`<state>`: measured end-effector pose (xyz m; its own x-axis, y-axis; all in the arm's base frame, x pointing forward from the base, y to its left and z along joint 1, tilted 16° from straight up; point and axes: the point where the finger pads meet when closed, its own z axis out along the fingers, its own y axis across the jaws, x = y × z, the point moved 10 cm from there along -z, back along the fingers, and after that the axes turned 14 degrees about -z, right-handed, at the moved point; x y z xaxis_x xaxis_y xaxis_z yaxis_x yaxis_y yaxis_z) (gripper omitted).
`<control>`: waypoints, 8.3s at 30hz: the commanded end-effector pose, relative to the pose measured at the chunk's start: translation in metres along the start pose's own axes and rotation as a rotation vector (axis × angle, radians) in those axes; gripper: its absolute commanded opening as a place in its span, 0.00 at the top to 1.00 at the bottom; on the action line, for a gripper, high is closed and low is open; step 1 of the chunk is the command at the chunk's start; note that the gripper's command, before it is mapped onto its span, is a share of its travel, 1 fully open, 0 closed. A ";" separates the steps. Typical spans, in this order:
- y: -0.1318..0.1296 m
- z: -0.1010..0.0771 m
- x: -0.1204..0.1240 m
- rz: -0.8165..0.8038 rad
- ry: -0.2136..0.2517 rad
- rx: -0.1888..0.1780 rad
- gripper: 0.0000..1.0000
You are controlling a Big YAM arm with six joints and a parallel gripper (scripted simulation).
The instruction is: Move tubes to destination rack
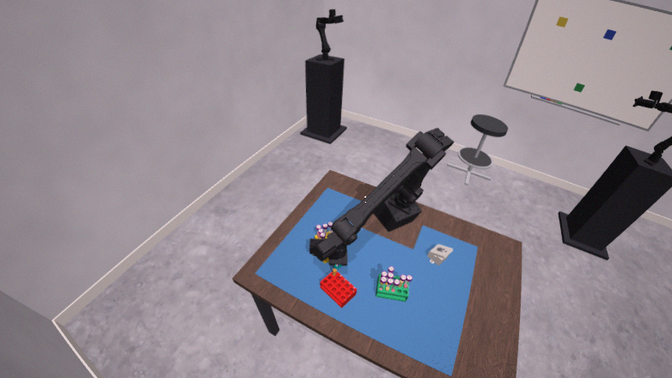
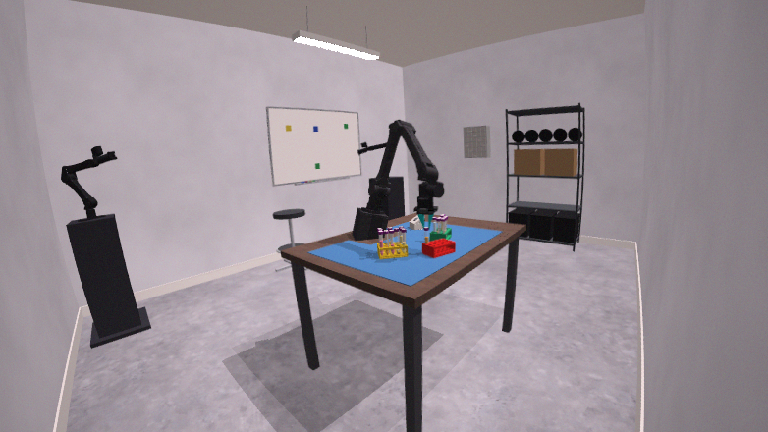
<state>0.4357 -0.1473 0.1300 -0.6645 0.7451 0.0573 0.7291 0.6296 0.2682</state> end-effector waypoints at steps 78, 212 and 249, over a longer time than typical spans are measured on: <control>0.006 0.000 -0.006 0.006 -0.013 -0.006 0.70; 0.001 -0.059 0.064 -1.432 -0.029 0.005 1.00; 0.010 -0.059 0.081 -2.255 -0.027 0.015 1.00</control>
<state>0.3771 -0.1067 0.1793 -0.1971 -0.9477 -0.2511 -0.9678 0.2290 -0.1045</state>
